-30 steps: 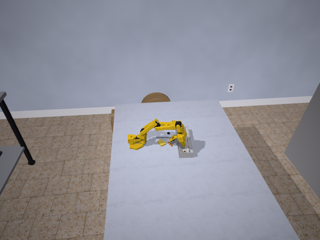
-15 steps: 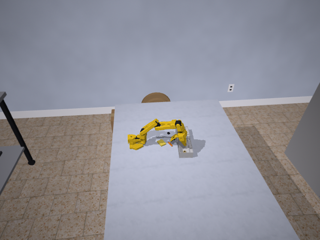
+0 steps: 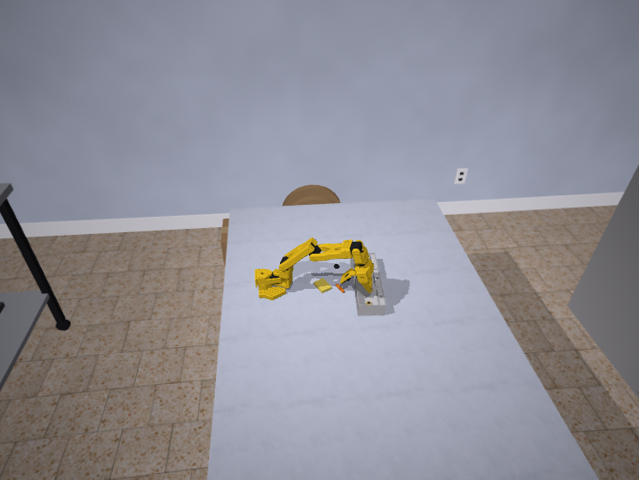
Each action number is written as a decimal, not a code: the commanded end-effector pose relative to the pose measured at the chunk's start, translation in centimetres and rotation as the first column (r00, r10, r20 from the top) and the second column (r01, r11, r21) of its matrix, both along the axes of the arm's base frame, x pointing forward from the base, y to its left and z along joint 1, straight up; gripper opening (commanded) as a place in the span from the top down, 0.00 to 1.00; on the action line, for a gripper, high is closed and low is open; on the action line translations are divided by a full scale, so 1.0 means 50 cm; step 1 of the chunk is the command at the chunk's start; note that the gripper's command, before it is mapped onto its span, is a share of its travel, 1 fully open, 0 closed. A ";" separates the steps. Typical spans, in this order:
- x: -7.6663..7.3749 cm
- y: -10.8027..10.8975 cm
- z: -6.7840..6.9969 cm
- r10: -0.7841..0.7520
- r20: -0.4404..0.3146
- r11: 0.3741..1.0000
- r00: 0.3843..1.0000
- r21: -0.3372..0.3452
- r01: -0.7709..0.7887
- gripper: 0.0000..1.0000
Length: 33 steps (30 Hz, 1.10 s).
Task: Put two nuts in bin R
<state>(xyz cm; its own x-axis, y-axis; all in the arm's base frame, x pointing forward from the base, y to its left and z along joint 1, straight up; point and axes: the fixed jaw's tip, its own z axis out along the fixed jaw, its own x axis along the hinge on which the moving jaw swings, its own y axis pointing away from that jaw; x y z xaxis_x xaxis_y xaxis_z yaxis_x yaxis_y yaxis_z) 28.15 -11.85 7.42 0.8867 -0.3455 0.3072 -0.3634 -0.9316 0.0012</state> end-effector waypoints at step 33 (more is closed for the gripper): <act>0.004 0.003 -0.017 0.017 -0.019 1.000 1.000 0.006 -0.017 1.00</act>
<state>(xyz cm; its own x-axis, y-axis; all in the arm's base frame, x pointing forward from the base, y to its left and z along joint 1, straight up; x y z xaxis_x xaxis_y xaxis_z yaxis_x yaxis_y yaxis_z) 27.88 -11.75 5.56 0.9031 -0.3519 0.2462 -0.3634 -0.9316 0.0012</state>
